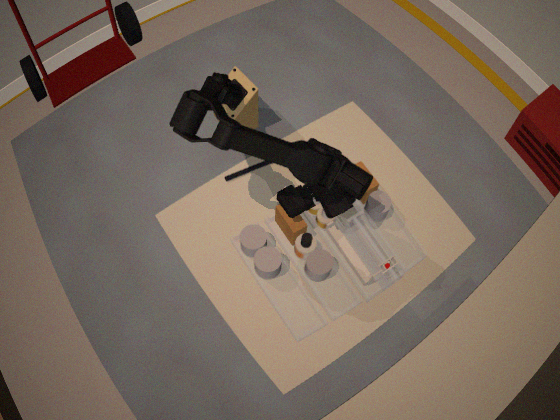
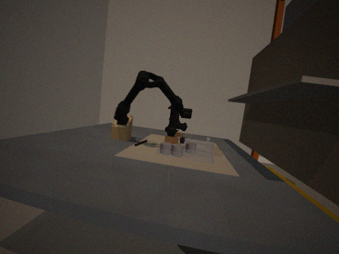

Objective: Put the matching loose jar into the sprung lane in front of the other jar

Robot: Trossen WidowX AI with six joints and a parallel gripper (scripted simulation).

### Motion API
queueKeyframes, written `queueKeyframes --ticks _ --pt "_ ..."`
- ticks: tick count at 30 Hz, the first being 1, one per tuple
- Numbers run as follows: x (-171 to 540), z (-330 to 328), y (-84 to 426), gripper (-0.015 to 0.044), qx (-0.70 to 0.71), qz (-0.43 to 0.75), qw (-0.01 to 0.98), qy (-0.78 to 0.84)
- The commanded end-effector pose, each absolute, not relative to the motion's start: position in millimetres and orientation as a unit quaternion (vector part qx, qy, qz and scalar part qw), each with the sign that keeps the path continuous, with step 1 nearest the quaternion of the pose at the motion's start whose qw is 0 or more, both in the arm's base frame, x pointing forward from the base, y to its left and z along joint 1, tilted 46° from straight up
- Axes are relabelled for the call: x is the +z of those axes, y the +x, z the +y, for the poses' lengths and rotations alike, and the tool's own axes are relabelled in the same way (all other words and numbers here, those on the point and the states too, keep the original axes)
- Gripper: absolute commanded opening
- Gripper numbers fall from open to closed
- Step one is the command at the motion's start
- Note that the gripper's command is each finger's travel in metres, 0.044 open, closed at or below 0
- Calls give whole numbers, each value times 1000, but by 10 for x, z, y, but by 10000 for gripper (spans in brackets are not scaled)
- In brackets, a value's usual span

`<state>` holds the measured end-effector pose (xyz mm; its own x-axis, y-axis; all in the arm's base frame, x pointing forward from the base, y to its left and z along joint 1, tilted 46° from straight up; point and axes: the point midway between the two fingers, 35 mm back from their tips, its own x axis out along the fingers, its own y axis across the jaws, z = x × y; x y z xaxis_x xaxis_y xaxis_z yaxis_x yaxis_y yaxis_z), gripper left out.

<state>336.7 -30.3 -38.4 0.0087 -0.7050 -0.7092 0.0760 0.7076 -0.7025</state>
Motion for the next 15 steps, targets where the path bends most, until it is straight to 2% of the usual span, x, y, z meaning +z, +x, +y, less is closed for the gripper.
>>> queueKeyframes --ticks 1,15 --pt "-377 -330 3378 0 -297 636 668 -247" --pt "-379 -329 3355 0 -297 636 668 -247"
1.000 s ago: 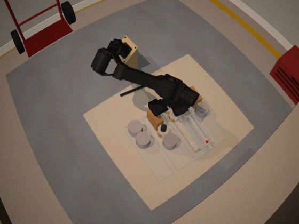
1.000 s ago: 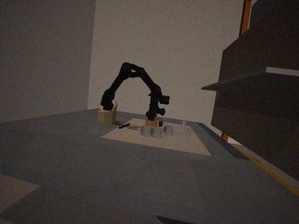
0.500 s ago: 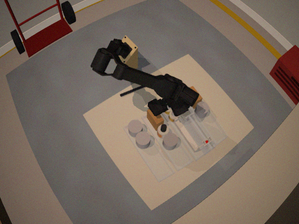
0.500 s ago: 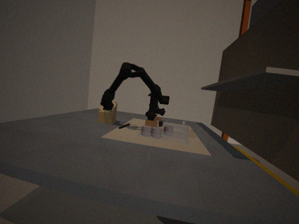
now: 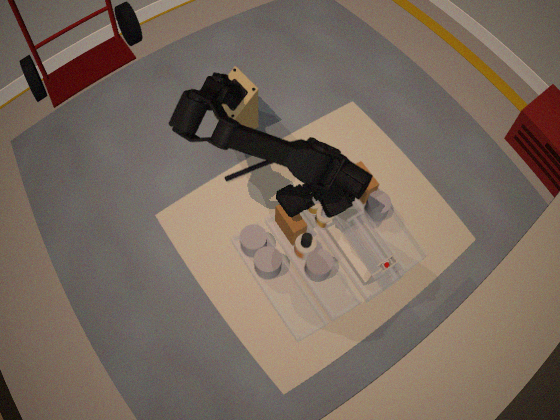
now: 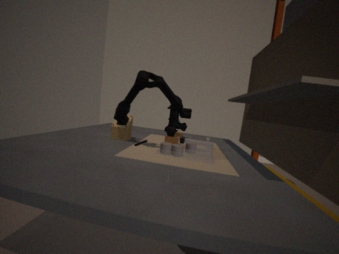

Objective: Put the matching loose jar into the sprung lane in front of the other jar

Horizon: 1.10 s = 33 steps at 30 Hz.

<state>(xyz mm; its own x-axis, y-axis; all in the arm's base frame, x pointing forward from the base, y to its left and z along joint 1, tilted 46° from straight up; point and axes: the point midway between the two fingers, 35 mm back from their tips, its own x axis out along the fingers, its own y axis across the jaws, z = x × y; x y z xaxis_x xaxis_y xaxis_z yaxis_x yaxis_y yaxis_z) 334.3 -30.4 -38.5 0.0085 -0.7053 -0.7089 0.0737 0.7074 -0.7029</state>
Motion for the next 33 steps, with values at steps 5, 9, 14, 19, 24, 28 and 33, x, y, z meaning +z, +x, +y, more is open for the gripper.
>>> queueKeyframes --ticks 5,9,14,19,24,28,33 --pt "-380 -329 3346 0 -297 636 668 -247" --pt "-380 -328 3340 0 -297 636 668 -247" --pt "-381 -328 3331 0 -297 636 668 -247" --pt "-382 -328 3323 0 -297 636 668 -247" --pt "-382 -327 3314 0 -297 636 668 -247" --pt "-387 -315 3300 0 -297 636 668 -247" --pt "-391 -303 3290 0 -297 636 668 -247"
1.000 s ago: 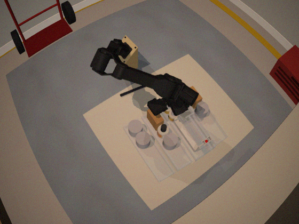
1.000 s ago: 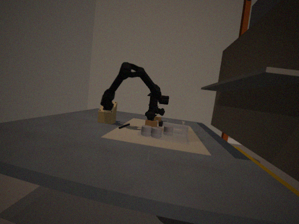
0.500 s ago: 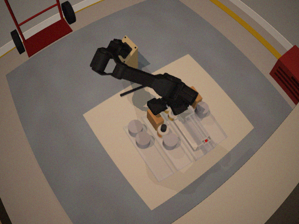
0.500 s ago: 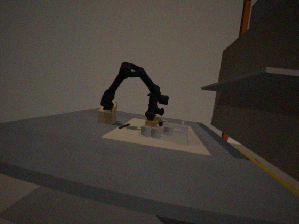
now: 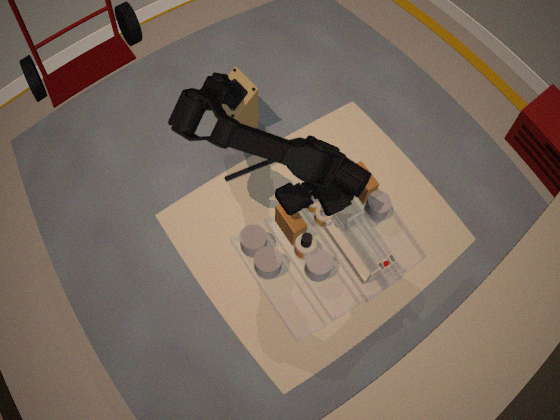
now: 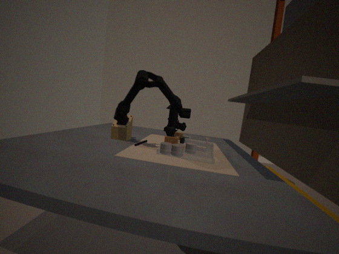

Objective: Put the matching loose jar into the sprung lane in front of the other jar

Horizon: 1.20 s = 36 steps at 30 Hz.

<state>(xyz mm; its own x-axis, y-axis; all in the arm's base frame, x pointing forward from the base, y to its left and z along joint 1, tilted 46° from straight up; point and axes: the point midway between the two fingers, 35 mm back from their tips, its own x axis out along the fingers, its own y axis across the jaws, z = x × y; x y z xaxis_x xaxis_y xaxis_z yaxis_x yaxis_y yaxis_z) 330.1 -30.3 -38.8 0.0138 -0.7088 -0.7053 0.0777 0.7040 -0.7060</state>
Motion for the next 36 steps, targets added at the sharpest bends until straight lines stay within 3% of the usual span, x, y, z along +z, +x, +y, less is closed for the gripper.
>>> queueKeyframes --ticks 1,9,20,36 --pt "-391 -303 3290 0 -297 636 668 -247" --pt "-391 -303 3290 0 -297 636 668 -247" --pt "-389 -302 3300 289 -297 636 668 -247" --pt "-255 -146 3245 296 -297 636 668 -246"
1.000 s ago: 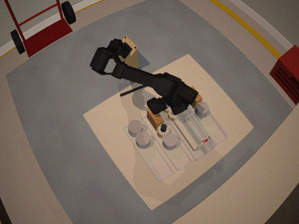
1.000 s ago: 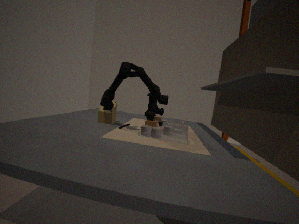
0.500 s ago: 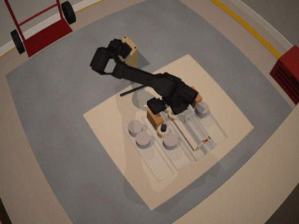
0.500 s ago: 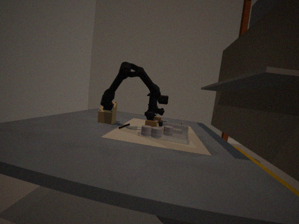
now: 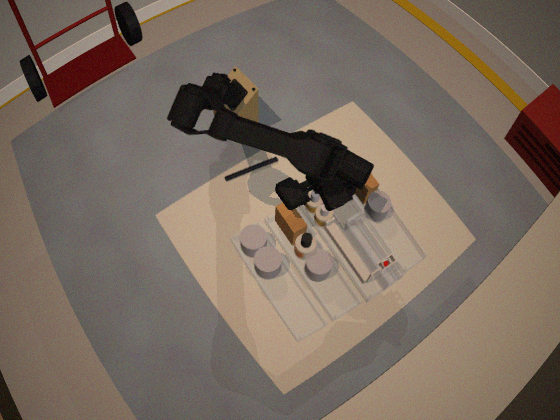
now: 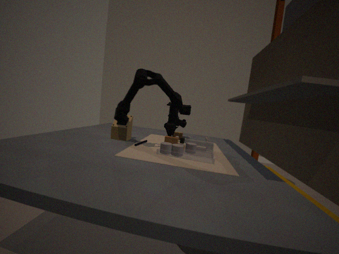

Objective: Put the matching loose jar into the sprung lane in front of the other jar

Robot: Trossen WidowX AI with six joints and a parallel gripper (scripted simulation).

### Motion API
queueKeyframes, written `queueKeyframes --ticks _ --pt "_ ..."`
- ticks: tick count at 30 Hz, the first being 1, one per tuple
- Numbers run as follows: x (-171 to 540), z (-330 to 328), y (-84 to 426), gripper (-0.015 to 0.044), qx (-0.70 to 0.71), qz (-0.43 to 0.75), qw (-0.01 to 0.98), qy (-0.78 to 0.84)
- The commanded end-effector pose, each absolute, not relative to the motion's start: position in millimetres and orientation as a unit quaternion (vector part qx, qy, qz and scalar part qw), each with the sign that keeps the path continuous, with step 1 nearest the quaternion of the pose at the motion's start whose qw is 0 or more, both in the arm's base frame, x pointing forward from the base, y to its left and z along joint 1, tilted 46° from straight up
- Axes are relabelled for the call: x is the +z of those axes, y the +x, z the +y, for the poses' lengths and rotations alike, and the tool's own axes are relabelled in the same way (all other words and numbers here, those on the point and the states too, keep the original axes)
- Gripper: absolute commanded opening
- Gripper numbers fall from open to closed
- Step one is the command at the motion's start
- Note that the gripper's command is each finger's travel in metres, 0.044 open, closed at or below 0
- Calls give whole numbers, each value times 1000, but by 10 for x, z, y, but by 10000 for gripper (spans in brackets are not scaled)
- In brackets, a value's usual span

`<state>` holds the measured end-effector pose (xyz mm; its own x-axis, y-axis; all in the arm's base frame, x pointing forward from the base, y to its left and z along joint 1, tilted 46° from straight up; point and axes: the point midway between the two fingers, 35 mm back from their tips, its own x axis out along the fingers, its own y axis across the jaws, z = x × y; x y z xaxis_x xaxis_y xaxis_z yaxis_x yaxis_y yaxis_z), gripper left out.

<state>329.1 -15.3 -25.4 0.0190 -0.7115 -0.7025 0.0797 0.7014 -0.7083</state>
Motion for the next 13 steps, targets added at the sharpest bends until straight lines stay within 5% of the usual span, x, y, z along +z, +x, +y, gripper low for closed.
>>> queueKeyframes --ticks 1,13 --pt "-257 -142 3218 296 -297 637 668 -246" --pt "-292 -104 2792 296 -296 637 667 -246"
